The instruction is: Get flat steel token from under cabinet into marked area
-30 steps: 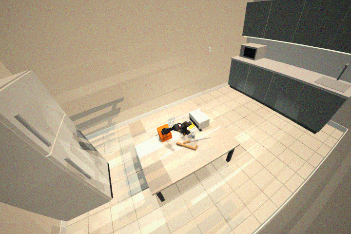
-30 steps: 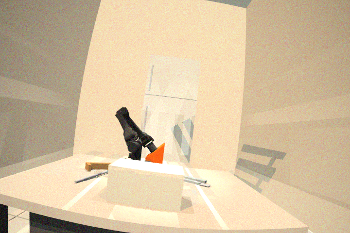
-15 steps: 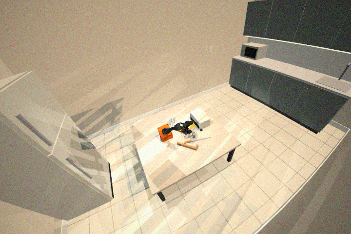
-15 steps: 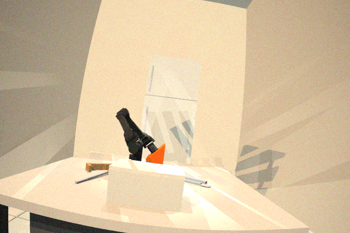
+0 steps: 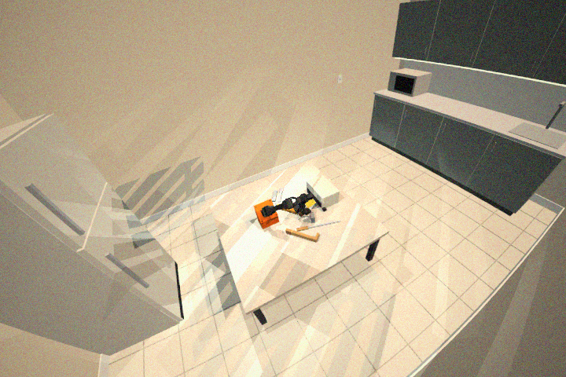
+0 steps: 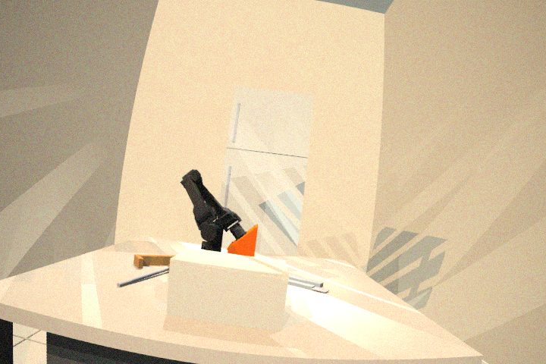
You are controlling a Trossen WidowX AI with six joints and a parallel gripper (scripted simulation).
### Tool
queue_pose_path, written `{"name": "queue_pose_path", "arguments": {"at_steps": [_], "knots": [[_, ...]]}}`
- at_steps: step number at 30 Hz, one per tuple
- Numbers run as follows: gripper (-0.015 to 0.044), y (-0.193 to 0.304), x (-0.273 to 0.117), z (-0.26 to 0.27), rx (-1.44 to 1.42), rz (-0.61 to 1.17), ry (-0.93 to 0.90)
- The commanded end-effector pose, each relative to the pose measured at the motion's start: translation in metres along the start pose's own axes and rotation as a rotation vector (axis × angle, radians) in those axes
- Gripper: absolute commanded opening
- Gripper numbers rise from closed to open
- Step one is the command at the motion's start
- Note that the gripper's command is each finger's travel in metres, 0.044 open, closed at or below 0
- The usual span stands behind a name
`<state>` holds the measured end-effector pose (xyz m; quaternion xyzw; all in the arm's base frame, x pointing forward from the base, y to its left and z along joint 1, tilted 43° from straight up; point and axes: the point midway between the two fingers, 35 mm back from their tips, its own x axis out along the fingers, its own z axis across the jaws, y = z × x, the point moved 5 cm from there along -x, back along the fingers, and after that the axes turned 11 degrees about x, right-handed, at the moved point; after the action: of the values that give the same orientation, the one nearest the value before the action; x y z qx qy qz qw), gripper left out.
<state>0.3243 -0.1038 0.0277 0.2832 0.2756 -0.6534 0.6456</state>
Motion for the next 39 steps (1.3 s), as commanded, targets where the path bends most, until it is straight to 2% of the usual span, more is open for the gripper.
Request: {"name": "queue_pose_path", "arguments": {"at_steps": [1,39], "knots": [[0.0,0.005,0.0,-0.001,0.004,0.0,-0.001],[0.0,0.043,-0.001,-0.007,0.005,0.002,-0.001]]}}
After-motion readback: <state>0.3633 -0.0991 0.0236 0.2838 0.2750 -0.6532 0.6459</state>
